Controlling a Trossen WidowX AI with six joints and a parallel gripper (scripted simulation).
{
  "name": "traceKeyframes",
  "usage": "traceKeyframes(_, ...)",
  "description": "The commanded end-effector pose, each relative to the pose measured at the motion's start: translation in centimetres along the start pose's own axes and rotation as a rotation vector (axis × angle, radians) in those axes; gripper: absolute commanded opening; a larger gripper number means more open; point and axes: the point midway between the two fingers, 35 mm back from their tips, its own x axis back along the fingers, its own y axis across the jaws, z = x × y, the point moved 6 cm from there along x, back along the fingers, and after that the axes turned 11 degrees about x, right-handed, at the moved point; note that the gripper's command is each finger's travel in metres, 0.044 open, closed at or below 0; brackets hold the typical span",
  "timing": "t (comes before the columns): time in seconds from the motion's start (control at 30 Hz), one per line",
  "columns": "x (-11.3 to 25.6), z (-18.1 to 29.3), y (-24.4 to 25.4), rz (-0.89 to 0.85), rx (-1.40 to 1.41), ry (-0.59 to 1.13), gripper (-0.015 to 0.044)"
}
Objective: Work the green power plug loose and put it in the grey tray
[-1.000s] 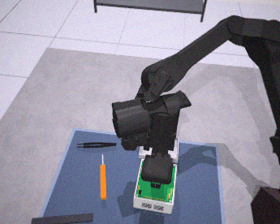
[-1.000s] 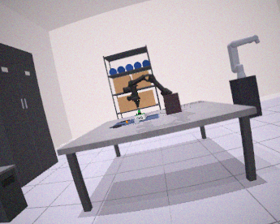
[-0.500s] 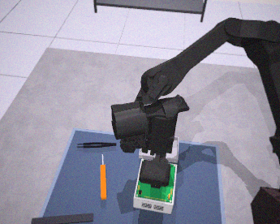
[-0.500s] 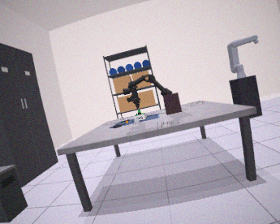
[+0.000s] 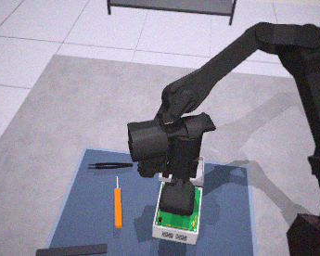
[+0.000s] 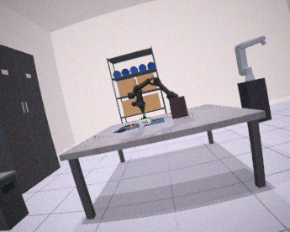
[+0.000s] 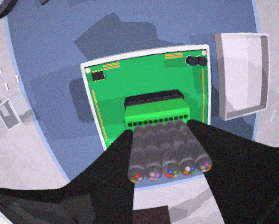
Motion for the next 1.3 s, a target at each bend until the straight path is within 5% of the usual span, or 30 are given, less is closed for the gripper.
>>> traceKeyframes(0.0, 0.0, 0.0, -0.1, 0.007, 0.003, -0.003, 0.0)
traceKeyframes(0.73, 2.1, -0.3, 1.3, 0.094, 0.003, 0.014, 0.0)
traceKeyframes(1.07, 2.3, 0.3, -1.8, -0.117, 0.004, -0.027, 0.0)
traceKeyframes(1.27, 2.4, 0.2, -1.4, -0.086, 0.004, -0.021, 0.0)
